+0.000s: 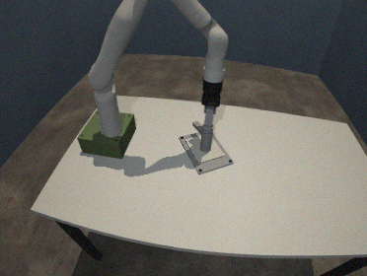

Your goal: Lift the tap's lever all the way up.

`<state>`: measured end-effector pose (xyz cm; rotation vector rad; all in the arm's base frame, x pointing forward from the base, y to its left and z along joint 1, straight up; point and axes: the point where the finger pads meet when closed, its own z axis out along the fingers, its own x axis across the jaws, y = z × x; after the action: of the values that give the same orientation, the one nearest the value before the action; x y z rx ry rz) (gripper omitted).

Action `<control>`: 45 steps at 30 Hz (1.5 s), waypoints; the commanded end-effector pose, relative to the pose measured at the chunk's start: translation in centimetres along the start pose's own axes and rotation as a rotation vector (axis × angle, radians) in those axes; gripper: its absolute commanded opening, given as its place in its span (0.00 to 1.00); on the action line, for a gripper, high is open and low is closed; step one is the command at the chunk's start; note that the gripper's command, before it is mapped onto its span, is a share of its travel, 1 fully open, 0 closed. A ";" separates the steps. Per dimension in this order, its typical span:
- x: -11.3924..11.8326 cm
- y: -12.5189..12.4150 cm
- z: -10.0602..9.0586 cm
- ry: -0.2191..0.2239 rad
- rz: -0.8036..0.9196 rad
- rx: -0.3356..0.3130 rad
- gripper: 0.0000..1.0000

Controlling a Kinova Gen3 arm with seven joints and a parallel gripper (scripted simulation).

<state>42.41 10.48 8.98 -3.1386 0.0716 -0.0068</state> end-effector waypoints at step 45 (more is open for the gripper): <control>-0.1 0.2 -0.4 -0.003 -0.005 -0.001 1.00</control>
<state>42.24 10.47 9.15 -3.1386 0.0715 -0.0014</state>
